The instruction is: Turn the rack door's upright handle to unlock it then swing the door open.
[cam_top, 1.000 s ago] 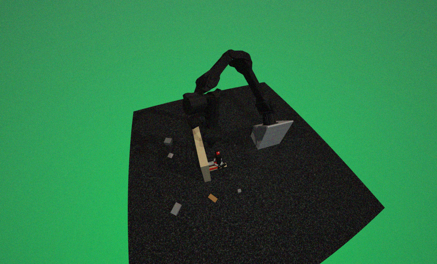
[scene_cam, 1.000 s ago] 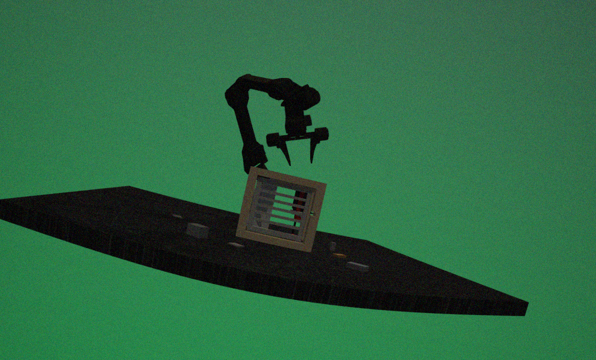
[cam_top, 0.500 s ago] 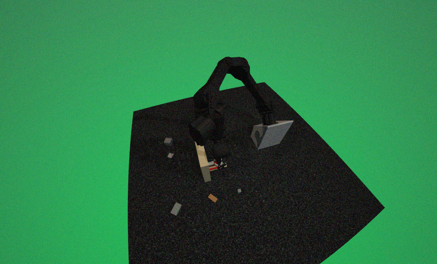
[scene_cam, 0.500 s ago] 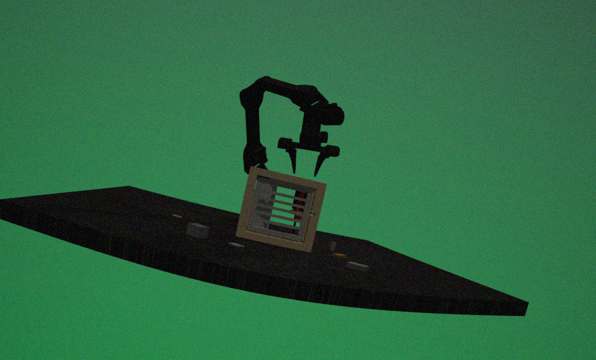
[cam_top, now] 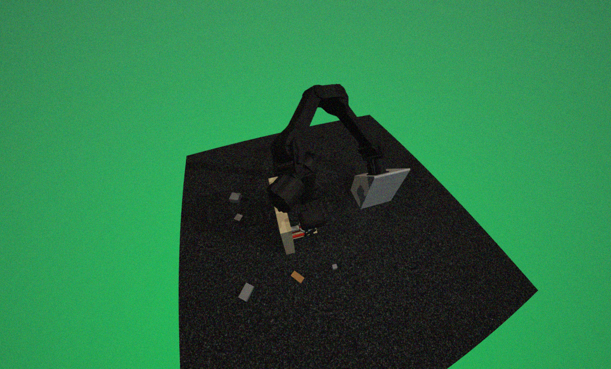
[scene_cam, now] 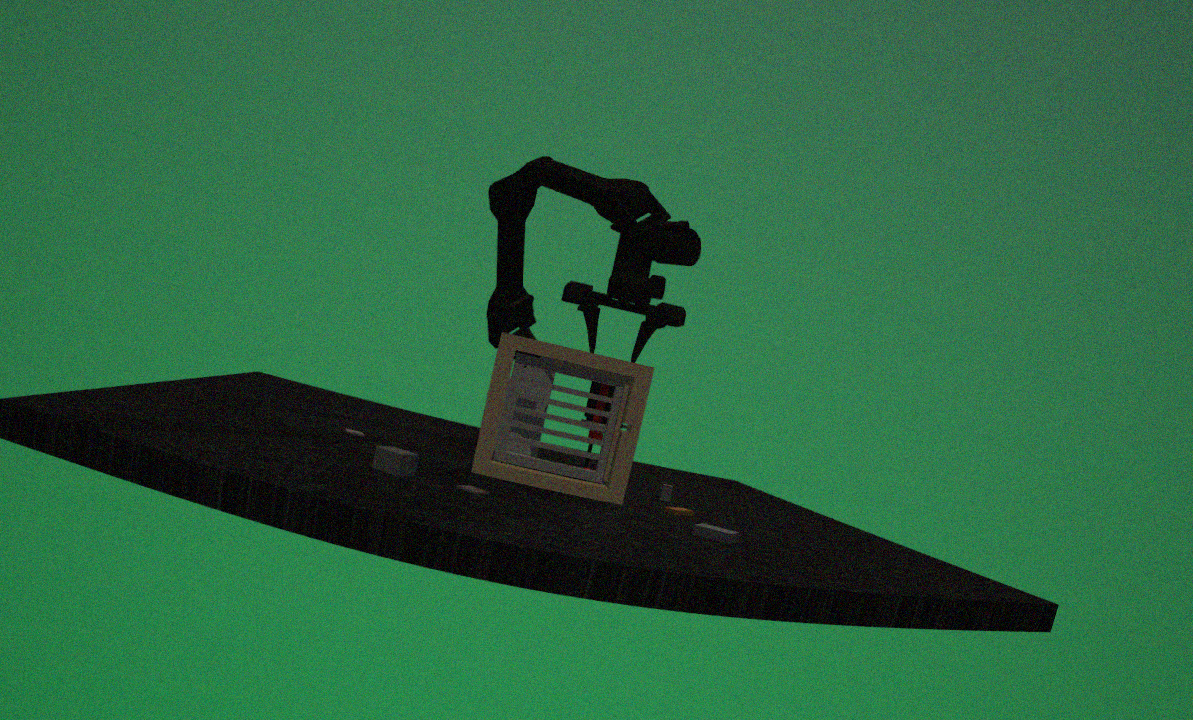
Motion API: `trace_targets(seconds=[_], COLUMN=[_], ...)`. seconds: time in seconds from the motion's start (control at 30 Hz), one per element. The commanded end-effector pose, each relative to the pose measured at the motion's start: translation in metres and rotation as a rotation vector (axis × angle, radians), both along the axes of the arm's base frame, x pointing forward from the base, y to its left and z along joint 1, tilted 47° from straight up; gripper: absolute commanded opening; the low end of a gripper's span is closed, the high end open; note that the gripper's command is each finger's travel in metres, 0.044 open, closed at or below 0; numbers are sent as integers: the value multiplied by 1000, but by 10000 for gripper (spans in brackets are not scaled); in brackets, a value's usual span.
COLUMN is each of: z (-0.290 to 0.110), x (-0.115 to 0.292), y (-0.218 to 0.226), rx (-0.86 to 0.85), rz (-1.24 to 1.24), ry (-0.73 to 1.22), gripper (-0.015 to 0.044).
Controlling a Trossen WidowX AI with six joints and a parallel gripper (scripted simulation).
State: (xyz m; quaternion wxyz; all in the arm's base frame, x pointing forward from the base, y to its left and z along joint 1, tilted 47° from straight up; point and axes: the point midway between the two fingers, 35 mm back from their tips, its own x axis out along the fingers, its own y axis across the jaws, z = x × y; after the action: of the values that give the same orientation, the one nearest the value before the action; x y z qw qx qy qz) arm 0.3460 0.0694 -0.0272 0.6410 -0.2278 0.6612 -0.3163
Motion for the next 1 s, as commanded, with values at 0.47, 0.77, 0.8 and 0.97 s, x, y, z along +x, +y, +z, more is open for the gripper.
trace_targets(seconds=[0.47, 0.77, 0.8, 0.97], z=[-22, -32, -33, -39], x=[-3, -5, -5, -6], y=[-24, -35, -36, -42], rx=[-7, -8, -8, -9], rz=[-1, -1, -1, -1], ry=[9, 9, 9, 9], gripper=[298, 298, 298, 298])
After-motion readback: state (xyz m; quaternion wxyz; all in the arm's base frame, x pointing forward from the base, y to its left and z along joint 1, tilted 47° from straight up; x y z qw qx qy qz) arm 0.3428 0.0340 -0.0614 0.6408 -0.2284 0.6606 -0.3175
